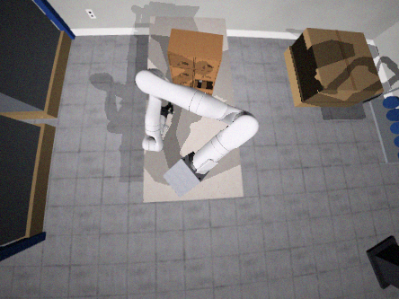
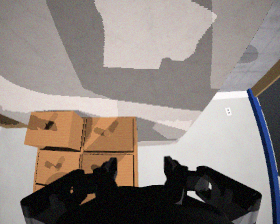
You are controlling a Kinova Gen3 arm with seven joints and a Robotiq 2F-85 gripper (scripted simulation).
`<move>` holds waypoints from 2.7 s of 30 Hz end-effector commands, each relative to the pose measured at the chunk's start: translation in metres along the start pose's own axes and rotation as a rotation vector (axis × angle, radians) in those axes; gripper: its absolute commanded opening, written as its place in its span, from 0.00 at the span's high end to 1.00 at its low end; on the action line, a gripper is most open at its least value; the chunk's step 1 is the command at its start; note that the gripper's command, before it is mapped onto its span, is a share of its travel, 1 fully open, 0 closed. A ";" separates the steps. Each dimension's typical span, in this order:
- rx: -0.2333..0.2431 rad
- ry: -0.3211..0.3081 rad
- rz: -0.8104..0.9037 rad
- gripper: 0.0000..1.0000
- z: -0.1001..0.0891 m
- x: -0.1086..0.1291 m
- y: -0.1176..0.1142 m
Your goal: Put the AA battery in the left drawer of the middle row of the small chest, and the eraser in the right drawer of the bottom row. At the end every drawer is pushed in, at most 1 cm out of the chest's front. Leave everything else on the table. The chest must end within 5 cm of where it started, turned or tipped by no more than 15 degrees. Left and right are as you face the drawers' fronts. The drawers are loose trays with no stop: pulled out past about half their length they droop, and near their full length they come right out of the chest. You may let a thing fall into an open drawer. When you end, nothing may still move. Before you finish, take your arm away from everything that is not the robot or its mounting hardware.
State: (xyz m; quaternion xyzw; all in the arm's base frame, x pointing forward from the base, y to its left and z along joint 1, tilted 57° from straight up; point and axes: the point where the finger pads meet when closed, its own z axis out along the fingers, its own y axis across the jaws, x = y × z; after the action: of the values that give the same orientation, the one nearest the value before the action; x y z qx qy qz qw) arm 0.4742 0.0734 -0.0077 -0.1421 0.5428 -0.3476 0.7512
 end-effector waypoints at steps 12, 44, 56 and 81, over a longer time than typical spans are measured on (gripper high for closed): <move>0.000 -0.001 0.001 1.00 0.000 -0.001 0.000; 0.000 -0.001 0.001 1.00 0.001 0.000 -0.002; 0.000 -0.001 0.001 1.00 0.003 0.001 -0.007; 0.000 -0.001 0.001 1.00 0.013 0.007 -0.035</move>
State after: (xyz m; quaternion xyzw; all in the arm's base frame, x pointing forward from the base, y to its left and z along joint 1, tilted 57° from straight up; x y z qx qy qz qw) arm 0.4746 0.0447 0.0106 -0.1417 0.5424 -0.3451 0.7528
